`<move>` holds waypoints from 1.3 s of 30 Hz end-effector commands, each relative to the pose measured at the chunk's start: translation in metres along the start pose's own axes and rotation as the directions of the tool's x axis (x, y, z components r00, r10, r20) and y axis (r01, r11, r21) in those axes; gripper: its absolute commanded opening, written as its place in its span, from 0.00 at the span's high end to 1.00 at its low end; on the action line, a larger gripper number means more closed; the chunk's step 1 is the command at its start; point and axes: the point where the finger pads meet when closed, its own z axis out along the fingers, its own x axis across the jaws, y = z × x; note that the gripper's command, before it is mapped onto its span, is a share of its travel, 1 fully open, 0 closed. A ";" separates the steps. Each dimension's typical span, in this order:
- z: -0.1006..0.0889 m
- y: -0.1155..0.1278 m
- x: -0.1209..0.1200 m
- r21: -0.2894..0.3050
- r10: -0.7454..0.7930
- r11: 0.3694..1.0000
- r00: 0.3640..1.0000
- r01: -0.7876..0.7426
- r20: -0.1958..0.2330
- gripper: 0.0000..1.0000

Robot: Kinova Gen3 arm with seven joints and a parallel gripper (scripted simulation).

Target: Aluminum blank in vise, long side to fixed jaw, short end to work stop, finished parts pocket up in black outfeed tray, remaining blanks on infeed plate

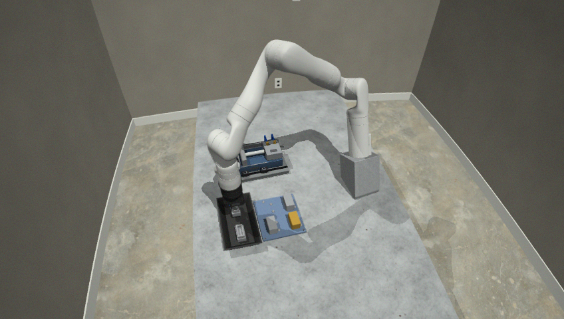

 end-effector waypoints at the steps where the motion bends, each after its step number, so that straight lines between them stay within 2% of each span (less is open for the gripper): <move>1: 0.002 0.000 0.000 0.001 0.000 1.000 1.000 0.000 -0.001 1.00; 39: 0.006 0.000 0.000 0.001 0.000 1.000 1.000 0.000 -0.001 1.00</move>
